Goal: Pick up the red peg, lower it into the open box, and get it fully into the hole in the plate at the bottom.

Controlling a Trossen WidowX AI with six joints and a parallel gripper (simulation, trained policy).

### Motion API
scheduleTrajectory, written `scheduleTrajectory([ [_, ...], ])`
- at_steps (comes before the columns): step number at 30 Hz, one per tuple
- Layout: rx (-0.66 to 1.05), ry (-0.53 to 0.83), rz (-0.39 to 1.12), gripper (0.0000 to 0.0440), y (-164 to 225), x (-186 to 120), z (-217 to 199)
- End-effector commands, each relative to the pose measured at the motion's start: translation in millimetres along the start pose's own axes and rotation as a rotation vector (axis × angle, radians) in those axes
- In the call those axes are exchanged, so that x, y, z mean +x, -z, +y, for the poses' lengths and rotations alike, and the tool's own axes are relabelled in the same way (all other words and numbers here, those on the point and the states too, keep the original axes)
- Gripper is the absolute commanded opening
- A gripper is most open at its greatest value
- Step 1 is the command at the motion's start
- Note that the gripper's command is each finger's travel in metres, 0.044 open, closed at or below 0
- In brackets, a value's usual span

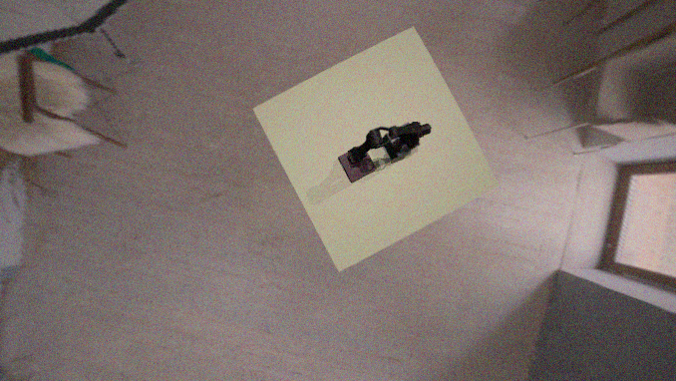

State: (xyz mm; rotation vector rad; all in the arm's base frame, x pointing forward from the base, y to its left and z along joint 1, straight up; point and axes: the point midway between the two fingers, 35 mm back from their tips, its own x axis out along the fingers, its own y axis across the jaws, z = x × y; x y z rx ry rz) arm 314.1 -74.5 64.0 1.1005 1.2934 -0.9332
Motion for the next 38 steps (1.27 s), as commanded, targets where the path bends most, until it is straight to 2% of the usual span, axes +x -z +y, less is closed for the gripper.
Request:
scheduleTrajectory([
  [1, 0.006, -0.012, 0.03, 0.015, -1, -5, 2],
  [21, 0.048, -0.178, 0.181, 0.0225, -11, -62, 22],
  [33, 0.029, -0.277, 0.213, 0.0259, -25, -91, 33],
  [38, 0.001, -0.33, 0.205, 0.0261, -32, -108, 39],
])
